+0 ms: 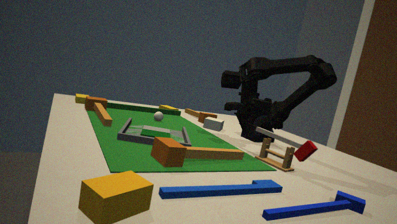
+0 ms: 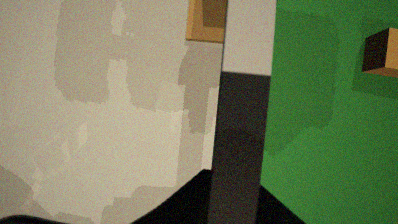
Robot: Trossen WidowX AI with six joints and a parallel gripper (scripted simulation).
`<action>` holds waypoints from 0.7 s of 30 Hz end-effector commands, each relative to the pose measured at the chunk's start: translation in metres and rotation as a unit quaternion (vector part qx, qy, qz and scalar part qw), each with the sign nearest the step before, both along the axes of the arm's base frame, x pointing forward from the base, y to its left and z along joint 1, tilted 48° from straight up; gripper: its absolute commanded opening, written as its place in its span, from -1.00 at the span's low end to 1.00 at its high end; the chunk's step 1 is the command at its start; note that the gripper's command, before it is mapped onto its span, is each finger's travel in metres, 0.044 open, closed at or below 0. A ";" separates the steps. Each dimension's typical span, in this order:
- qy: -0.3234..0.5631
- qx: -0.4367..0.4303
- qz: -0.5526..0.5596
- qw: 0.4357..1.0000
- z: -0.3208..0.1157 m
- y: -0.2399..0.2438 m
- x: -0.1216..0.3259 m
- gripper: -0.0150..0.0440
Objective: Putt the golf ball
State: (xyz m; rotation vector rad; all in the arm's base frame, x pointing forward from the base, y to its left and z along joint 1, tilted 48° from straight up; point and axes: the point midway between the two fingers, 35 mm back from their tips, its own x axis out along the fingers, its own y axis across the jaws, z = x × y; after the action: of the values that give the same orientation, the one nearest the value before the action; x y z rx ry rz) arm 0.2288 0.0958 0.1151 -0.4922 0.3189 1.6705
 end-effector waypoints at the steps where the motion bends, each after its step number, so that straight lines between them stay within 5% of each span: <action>1: -0.010 -0.007 -0.018 1.000 0.019 -0.018 0.004 -0.49; 11: -0.009 -0.017 -0.041 0.999 0.039 -0.041 0.003 -0.49; 21: 0.147 -0.061 -0.143 0.977 0.007 -0.085 0.024 -0.49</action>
State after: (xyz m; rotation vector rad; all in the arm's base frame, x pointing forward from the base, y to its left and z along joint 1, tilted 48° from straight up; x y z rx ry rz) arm 0.2462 0.0258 0.1334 -0.3569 0.5764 1.4966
